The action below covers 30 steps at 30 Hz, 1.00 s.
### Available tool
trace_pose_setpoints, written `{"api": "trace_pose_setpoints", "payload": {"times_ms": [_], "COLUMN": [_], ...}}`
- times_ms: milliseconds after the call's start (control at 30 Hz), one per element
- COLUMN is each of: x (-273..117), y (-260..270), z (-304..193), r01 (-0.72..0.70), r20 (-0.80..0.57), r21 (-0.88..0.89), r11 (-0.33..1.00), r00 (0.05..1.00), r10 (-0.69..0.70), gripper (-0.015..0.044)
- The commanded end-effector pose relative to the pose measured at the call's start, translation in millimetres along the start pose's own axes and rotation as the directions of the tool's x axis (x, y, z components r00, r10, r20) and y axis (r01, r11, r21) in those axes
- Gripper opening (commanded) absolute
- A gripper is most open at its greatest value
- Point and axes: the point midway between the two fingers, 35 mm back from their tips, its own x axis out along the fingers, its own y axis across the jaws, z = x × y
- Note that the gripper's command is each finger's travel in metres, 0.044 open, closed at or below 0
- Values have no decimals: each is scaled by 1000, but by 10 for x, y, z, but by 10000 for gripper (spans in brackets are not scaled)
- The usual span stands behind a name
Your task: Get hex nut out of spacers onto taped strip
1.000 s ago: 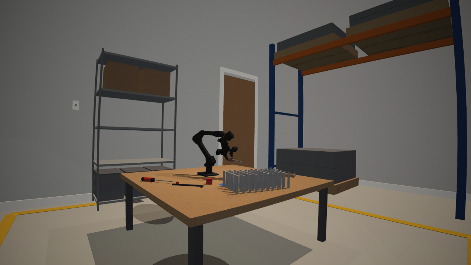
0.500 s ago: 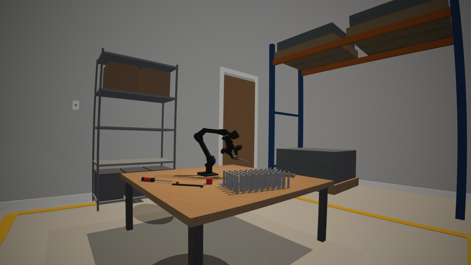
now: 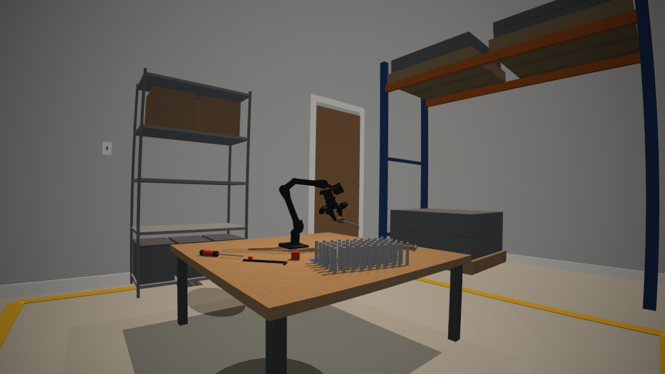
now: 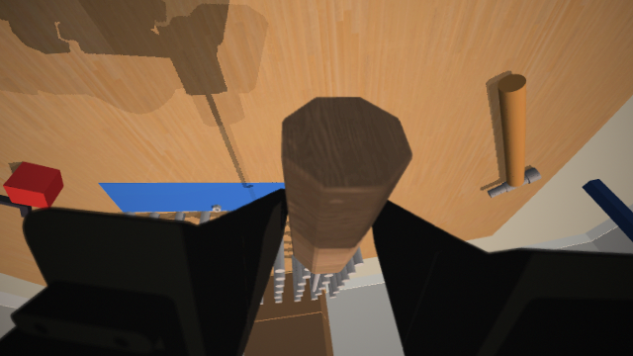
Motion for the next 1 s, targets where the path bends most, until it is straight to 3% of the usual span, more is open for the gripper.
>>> {"api": "trace_pose_setpoints", "payload": {"times_ms": [0,967], "x": [-49,-456], "y": [-173,-1241], "z": [56,1045], "r01": [11,81], "r20": [4,49], "r21": [-16,-199], "r11": [1000,977], "r00": [1000,996], "r10": [-11,-73], "gripper": [0,0]}}
